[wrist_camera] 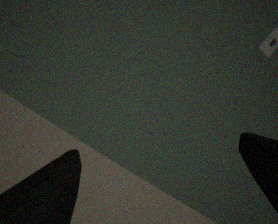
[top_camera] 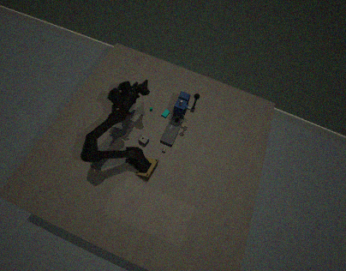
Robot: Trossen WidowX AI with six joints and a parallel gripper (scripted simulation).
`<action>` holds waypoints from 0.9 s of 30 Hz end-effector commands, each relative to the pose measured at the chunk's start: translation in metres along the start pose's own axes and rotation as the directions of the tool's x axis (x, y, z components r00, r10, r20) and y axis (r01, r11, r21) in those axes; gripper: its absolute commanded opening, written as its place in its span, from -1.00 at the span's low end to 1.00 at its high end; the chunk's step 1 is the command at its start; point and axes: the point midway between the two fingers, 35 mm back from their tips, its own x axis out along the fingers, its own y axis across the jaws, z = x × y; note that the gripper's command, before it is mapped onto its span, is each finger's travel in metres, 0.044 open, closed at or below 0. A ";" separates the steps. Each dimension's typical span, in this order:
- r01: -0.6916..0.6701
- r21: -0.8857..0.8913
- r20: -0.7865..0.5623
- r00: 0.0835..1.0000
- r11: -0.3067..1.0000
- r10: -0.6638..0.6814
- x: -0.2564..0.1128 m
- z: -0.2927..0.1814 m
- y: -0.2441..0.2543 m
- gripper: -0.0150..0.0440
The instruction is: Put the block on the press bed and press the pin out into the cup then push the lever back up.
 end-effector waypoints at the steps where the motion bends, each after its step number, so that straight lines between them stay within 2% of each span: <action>1: 0.000 0.000 0.000 1.000 1.000 0.000 0.000 0.000 0.000 0.95; 3: 0.002 0.024 -0.051 0.999 1.000 -0.001 0.002 -0.011 -0.003 1.00; 8: 0.097 0.223 -0.414 0.910 0.970 0.004 -0.001 -0.087 -0.023 1.00; 12: 0.300 0.382 -0.681 0.731 0.874 0.046 -0.027 -0.144 -0.036 1.00; 16: 0.579 0.450 -0.858 0.492 0.680 0.149 -0.070 -0.184 -0.039 1.00; 19: 0.795 0.398 -0.914 0.298 0.458 0.276 -0.108 -0.199 -0.033 1.00; 23: 0.985 0.146 -0.860 0.080 0.092 0.504 -0.156 -0.193 -0.015 1.00; 25: 0.999 -0.007 -0.798 0.024 -0.050 0.602 -0.171 -0.182 -0.006 1.00; 27: 0.991 -0.079 -0.765 0.008 -0.105 0.644 -0.176 -0.176 -0.003 1.00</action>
